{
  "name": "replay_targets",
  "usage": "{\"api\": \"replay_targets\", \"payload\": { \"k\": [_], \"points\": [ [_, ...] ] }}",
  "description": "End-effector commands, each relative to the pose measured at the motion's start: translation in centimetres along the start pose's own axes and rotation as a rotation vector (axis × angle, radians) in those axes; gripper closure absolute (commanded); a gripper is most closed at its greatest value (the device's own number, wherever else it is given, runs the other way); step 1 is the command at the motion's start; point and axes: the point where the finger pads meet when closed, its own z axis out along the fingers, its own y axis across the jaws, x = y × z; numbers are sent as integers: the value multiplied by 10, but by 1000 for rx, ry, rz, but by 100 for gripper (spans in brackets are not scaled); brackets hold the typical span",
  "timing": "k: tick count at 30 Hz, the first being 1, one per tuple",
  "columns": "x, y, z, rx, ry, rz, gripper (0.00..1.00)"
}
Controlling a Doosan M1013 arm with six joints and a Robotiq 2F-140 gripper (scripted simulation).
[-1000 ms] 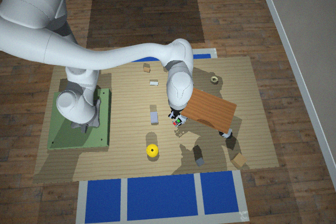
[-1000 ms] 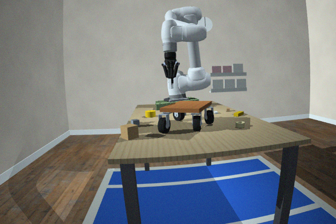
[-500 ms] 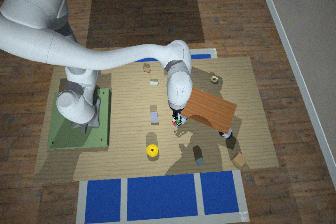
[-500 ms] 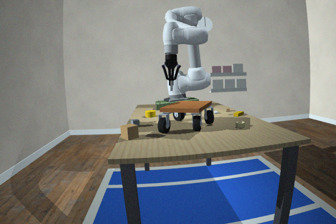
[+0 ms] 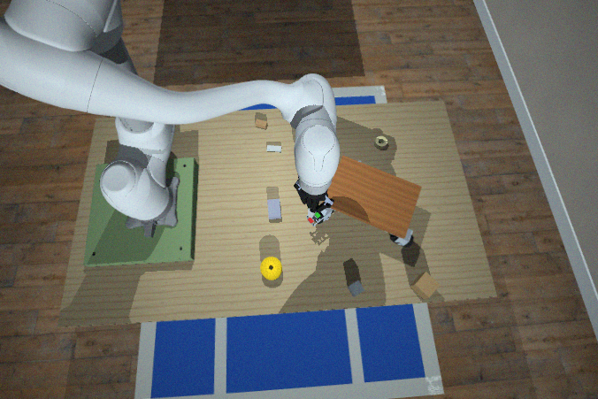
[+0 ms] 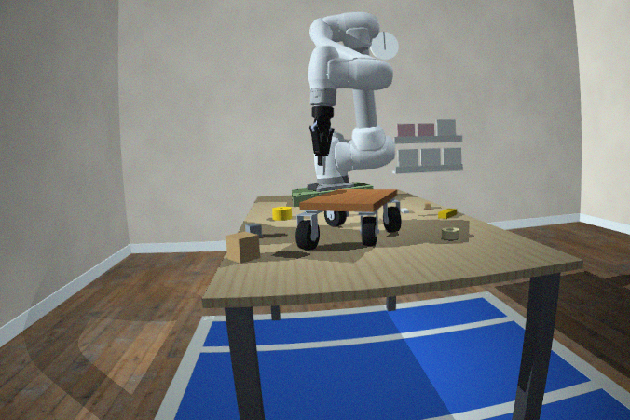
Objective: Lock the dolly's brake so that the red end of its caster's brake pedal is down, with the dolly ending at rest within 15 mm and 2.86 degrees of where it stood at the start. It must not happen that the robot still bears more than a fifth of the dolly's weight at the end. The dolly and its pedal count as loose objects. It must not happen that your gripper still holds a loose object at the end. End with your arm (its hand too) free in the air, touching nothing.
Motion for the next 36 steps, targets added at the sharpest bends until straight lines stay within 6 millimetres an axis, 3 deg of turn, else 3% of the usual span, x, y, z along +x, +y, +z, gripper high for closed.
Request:
{"api": "replay_targets", "payload": {
  "k": [1,5,7,8,20,36],
  "points": [
    [0,0,4,5,20,-278,100],
    [0,0,6,-2,19,-496,100],
    [0,0,6,-2,19,-496,100],
    [0,0,6,-4,21,-653,100],
    [0,0,6,9,77,-1257,100],
    [0,0,6,9,79,-1265,100]
  ]
}}
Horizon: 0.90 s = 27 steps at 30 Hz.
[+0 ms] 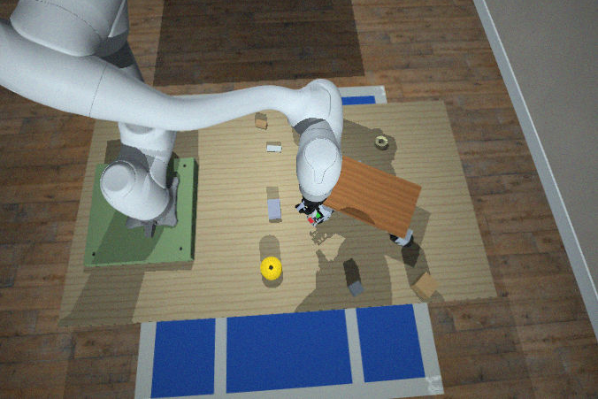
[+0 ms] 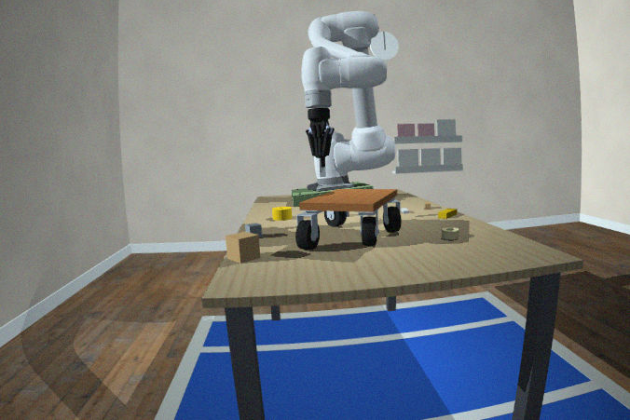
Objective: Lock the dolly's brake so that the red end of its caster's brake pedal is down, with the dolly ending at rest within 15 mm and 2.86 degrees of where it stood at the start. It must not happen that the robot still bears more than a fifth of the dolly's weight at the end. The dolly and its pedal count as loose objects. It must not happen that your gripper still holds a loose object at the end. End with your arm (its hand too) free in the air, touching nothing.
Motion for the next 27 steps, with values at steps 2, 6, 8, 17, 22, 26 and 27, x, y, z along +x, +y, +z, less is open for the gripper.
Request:
{"api": "replay_targets", "payload": {
  "k": [2,6,8,17,22,26,27],
  "points": [
    [0,0,0,0,0,0,100],
    [0,0,0,0,0,0,100],
    [0,0,0,0,0,0,100],
    [0,0,0,0,0,0,100],
    [0,0,1,0,0,0,100],
    [0,0,3,0,0,0,100],
    [0,0,4,0,0,0,100]
  ]
}}
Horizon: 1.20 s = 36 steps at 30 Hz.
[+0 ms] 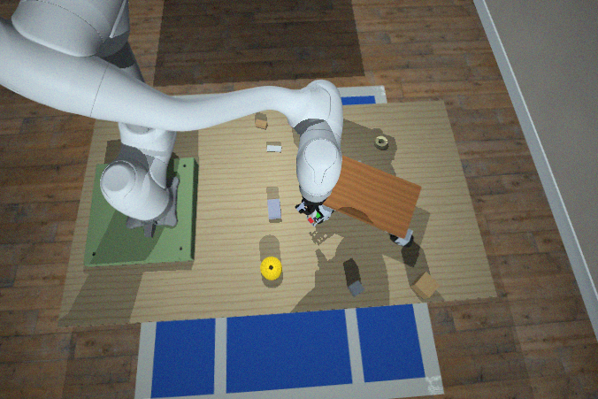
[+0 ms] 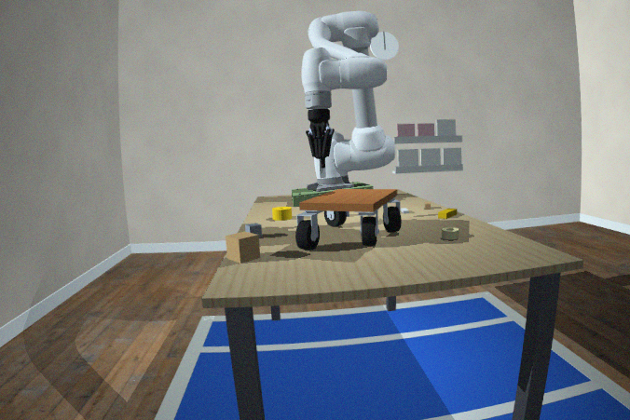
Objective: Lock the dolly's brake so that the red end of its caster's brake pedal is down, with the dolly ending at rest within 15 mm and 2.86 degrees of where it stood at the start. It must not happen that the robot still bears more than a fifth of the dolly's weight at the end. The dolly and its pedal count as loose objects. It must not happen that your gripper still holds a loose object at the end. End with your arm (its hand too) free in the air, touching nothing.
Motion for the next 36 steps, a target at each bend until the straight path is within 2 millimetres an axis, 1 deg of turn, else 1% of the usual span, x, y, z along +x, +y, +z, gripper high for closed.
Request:
{"api": "replay_targets", "payload": {
  "k": [1,10,12,27,29,36],
  "points": [
    [0,0,2,0,0,0,100],
    [0,0,17,0,0,0,100],
    [0,0,17,0,0,0,100],
    [0,0,49,0,0,0,100],
    [0,0,49,0,0,0,100],
    [0,0,61,0,0,0,100]
  ]
}}
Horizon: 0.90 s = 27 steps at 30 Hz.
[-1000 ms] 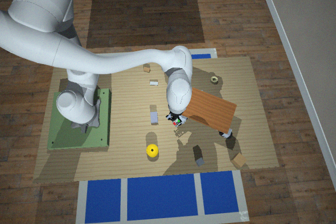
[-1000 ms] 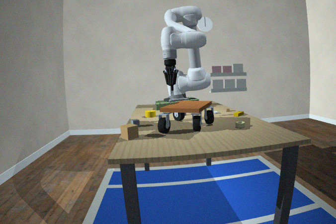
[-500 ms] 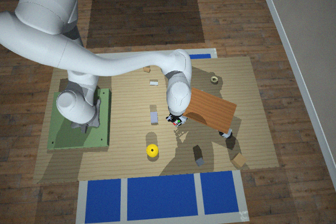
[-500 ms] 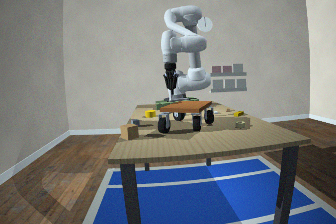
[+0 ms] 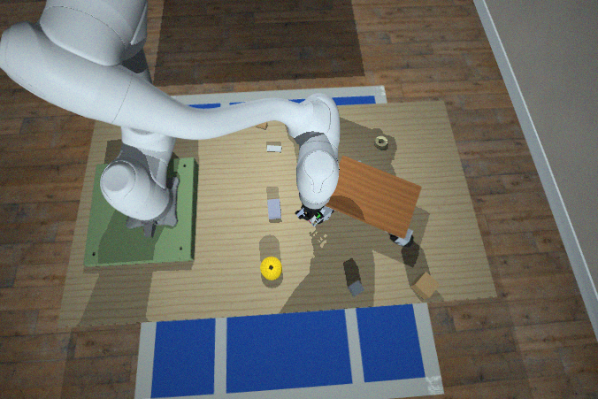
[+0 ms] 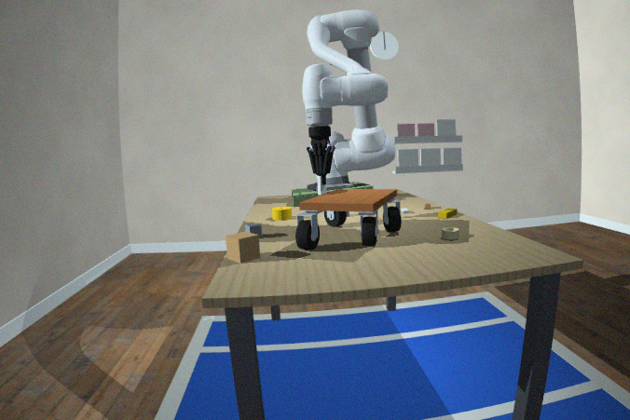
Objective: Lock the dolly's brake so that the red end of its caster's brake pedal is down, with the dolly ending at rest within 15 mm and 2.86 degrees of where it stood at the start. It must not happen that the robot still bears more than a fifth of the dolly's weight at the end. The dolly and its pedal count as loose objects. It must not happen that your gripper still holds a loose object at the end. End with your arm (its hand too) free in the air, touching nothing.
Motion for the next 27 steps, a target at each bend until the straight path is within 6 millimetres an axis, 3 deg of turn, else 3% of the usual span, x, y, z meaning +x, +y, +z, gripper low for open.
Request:
{"api": "replay_targets", "payload": {
  "k": [1,27],
  "points": [
    [0,0,4,0,0,0,100],
    [0,0,11,0,0,0,100]
  ]
}}
